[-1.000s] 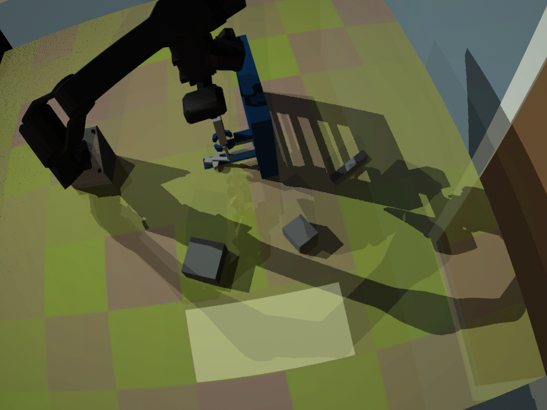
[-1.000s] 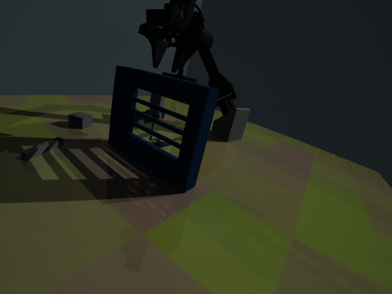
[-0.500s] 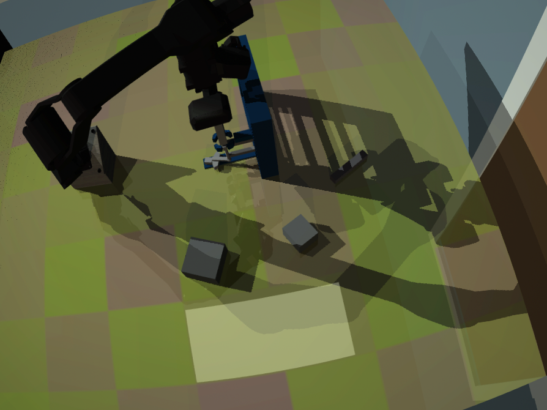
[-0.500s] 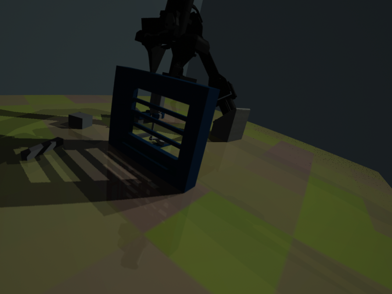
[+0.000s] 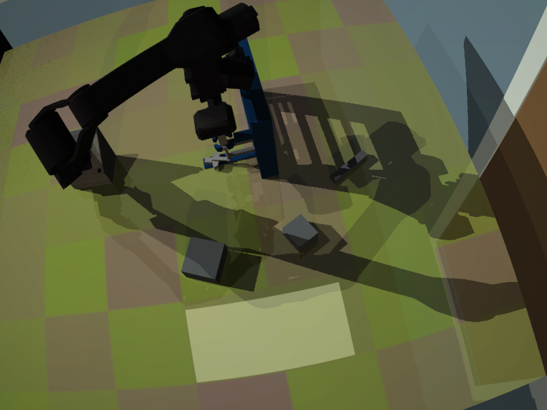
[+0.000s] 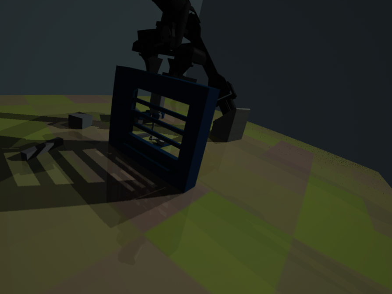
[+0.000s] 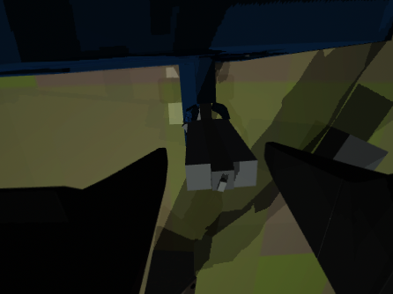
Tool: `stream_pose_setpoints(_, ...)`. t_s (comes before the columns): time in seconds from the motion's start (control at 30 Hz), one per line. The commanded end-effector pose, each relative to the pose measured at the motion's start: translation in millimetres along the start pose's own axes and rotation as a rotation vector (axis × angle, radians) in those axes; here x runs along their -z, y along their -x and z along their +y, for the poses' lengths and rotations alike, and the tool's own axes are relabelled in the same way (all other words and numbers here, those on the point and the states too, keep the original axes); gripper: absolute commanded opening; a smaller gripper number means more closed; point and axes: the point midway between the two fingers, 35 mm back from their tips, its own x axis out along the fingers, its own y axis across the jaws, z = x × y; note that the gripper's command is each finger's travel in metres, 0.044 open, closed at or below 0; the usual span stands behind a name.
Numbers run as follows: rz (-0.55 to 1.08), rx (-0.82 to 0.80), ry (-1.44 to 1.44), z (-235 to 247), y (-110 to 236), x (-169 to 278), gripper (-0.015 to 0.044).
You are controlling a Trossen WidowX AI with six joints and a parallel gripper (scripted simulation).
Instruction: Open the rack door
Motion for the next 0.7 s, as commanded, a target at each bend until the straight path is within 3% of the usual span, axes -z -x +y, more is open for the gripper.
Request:
stream_pose_setpoints(0.0,0.011,-0.002,0.008,0.0,-8.5,1.7,0.0282)
stream_pose_setpoints(0.4,0.027,-0.010,0.010,-0.5,-25.4,3.0,0.0282)
stream_pose_setpoints(0.67,0.027,-0.010,0.010,-0.5,-25.4,3.0,0.0091)
